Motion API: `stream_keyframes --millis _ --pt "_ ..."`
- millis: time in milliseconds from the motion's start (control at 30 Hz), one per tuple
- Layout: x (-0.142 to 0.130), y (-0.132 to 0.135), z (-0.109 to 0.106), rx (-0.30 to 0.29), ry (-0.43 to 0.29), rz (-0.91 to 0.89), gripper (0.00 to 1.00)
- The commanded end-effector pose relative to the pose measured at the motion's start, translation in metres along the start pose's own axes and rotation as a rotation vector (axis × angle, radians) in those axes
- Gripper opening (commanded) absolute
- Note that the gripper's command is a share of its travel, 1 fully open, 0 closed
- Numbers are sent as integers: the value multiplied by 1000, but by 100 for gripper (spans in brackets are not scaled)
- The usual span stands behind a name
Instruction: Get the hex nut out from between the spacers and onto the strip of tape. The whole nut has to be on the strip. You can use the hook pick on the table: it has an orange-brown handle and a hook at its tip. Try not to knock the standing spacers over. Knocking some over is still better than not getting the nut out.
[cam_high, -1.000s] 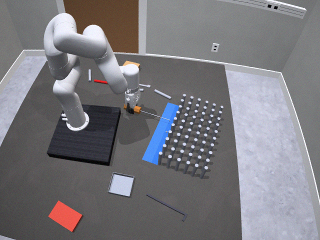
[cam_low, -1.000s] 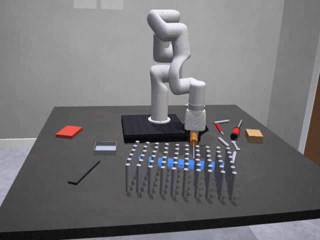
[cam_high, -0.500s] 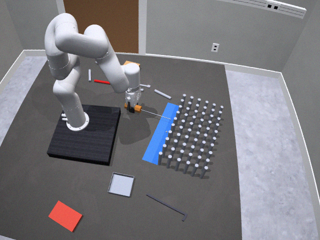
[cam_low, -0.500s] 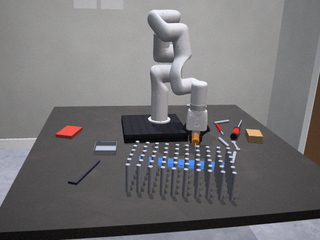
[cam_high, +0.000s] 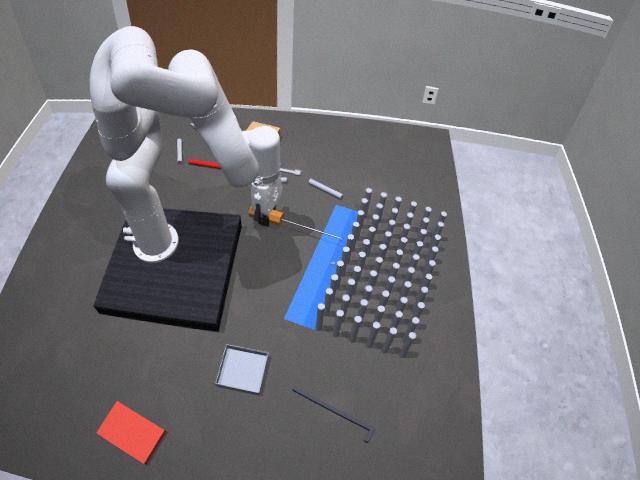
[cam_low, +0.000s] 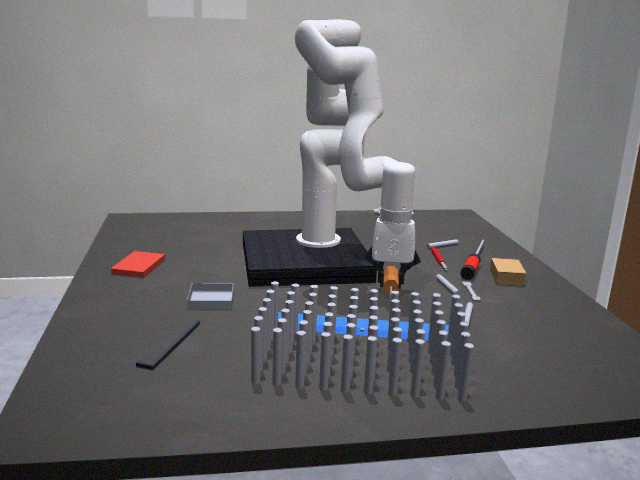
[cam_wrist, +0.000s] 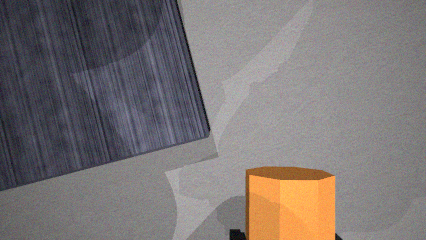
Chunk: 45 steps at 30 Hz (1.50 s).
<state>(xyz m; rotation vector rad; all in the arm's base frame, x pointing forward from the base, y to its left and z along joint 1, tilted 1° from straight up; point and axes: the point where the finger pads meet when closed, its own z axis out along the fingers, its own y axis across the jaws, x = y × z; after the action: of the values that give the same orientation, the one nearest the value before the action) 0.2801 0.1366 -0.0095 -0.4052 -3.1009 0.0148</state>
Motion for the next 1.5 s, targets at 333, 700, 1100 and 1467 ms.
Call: stream_keyframes --millis 333,700,1100,1467 --pt "-1 1 9 -2 -3 0 0" --pt "-1 1 14 -2 -3 0 0" --pt "-1 1 14 -2 -3 0 0" --pt "-1 1 14 -2 -3 0 65"
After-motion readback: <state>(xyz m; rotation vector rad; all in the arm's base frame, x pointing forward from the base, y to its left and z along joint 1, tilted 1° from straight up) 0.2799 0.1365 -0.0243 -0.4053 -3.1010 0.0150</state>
